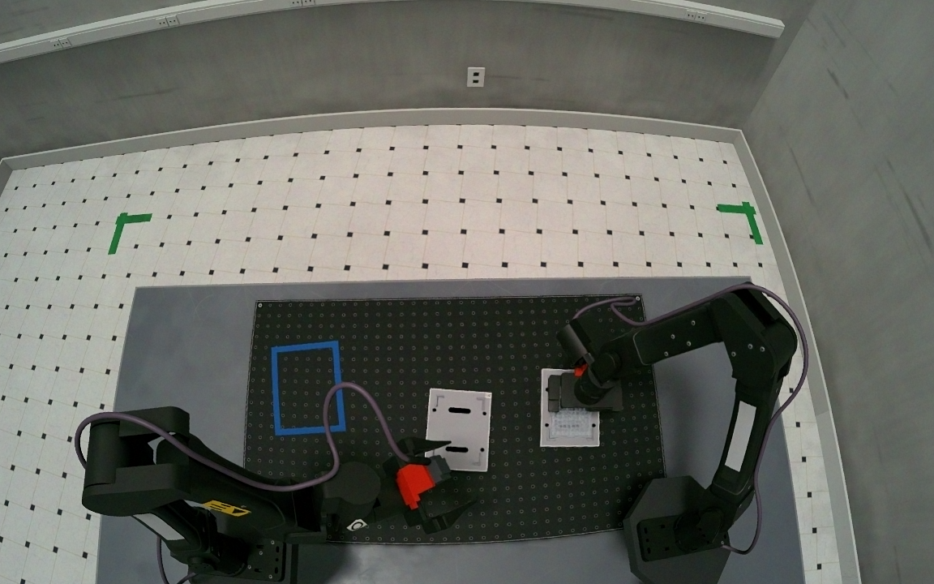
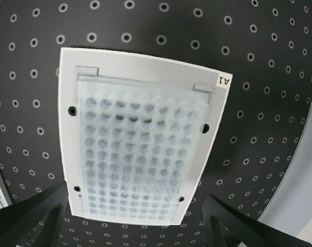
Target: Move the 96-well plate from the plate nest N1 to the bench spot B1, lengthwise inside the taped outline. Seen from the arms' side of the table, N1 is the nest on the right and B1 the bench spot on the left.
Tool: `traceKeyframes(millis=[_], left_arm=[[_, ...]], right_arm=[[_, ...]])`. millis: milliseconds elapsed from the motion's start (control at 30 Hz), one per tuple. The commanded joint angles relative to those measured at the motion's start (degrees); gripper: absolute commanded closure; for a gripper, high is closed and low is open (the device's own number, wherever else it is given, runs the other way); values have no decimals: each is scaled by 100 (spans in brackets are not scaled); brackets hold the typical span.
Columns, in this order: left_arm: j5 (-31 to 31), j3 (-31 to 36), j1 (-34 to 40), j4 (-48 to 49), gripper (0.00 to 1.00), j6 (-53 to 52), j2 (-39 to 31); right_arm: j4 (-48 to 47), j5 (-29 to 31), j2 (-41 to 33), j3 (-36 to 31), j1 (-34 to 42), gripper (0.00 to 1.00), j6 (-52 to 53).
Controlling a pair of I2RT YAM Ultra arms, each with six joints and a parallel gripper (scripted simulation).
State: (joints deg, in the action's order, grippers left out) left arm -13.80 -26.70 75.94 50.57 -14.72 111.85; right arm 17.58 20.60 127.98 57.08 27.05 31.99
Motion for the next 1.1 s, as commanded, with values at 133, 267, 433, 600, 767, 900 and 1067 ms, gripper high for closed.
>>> traceKeyframes(millis=[133,267,433,600,767,900,1067], left_arm=[[-5,18,56,-22,0,-11,-111],[-5,18,56,-22,0,-11,-111],[-5,18,56,-22,0,-11,-111],[-5,18,56,-22,0,-11,-111],[-5,18,56,-22,0,-11,-111],[-5,18,56,-22,0,-11,-111],[-5,18,56,-22,0,-11,-111]], right_arm=[[-366,-18,240,-3,-63,0,-124],[-424,-21,295,2,-89,0,-144],[-569,-28,435,56,-135,0,-195],[-655,-33,520,91,-128,0,-226],[-657,-30,505,92,-128,0,-210],[-658,-30,506,92,-129,0,-210],[-658,-9,508,93,-129,7,-206]])
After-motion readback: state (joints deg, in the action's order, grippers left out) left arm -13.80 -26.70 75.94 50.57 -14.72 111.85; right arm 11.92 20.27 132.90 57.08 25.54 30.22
